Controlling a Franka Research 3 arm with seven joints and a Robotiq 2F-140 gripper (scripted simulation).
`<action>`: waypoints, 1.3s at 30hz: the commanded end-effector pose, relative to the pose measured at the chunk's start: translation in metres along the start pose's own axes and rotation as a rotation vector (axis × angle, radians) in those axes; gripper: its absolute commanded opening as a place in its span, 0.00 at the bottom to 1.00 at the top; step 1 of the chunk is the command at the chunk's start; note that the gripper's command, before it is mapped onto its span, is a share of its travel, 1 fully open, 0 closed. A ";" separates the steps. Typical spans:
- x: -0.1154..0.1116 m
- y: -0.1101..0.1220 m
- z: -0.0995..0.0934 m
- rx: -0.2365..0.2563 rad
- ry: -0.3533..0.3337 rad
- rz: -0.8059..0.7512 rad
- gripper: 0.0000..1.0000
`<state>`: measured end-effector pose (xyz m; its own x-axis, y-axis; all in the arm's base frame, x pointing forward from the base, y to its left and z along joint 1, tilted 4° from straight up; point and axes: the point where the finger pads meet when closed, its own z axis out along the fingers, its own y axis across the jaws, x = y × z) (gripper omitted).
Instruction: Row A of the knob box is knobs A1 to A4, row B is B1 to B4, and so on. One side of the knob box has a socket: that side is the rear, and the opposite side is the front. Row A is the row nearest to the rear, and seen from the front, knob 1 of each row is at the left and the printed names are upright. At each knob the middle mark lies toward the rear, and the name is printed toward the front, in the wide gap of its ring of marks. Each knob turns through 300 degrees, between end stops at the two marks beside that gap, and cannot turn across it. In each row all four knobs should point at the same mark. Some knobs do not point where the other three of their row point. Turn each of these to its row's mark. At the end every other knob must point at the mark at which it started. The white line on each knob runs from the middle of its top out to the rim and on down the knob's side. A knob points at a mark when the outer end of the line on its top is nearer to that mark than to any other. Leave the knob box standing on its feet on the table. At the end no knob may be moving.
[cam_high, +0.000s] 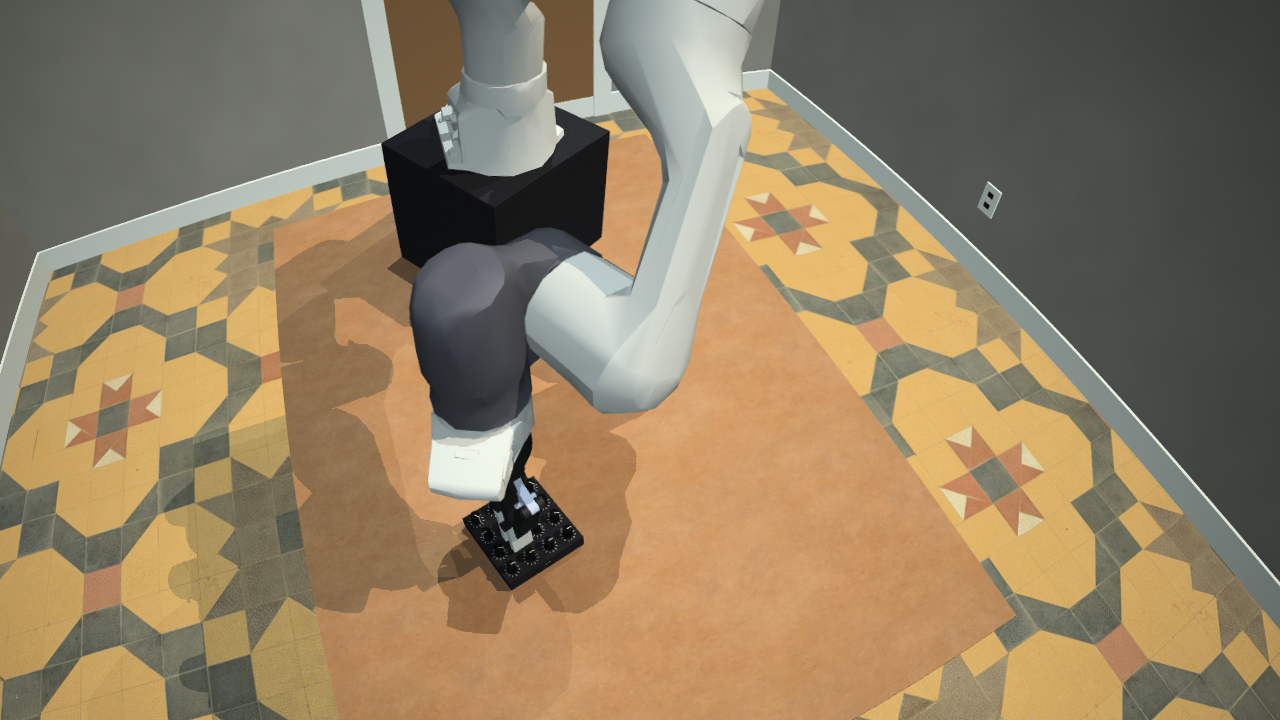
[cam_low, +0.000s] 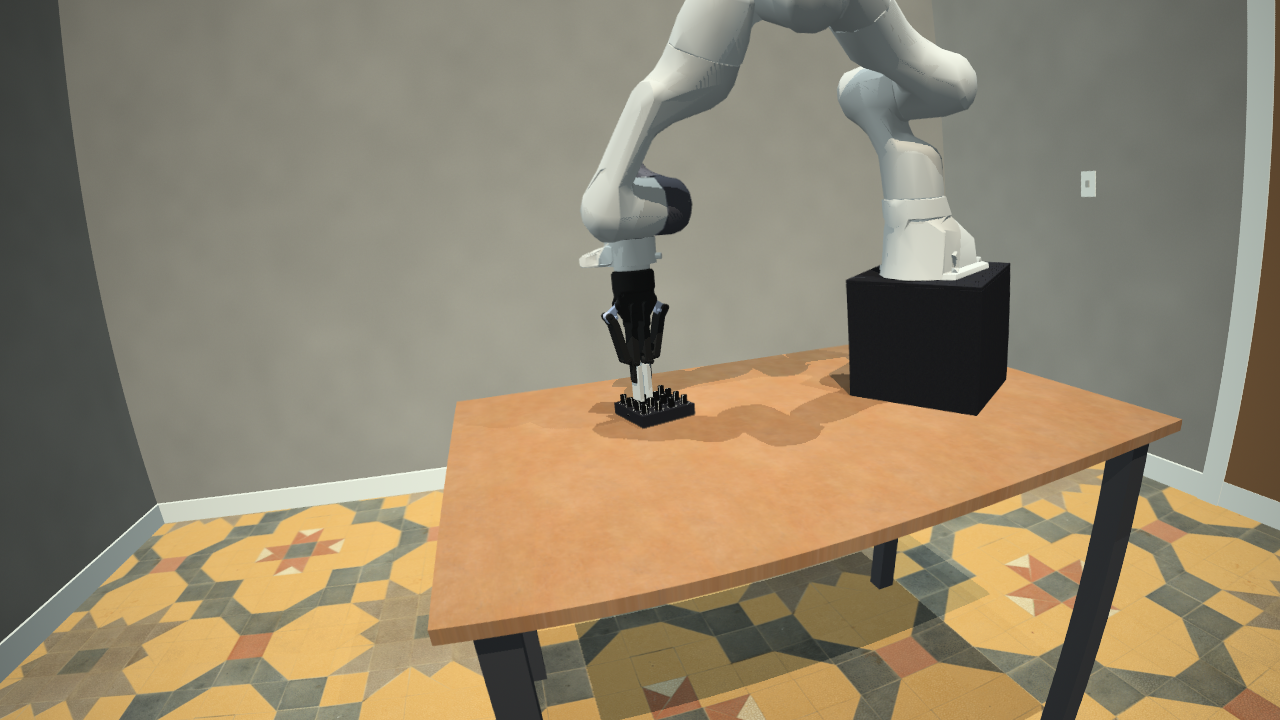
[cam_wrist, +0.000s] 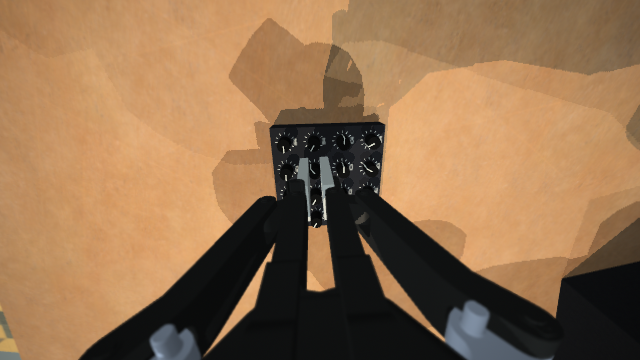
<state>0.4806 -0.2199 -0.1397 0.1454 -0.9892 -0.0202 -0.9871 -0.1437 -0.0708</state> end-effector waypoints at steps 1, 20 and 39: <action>0.001 0.000 0.001 0.002 0.003 -0.089 0.05; 0.001 0.000 0.001 0.001 0.003 -0.393 0.05; 0.001 0.000 0.001 0.001 0.003 -0.670 0.05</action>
<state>0.4810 -0.2199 -0.1397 0.6245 -0.7809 0.0113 -0.7790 -0.6239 -0.0621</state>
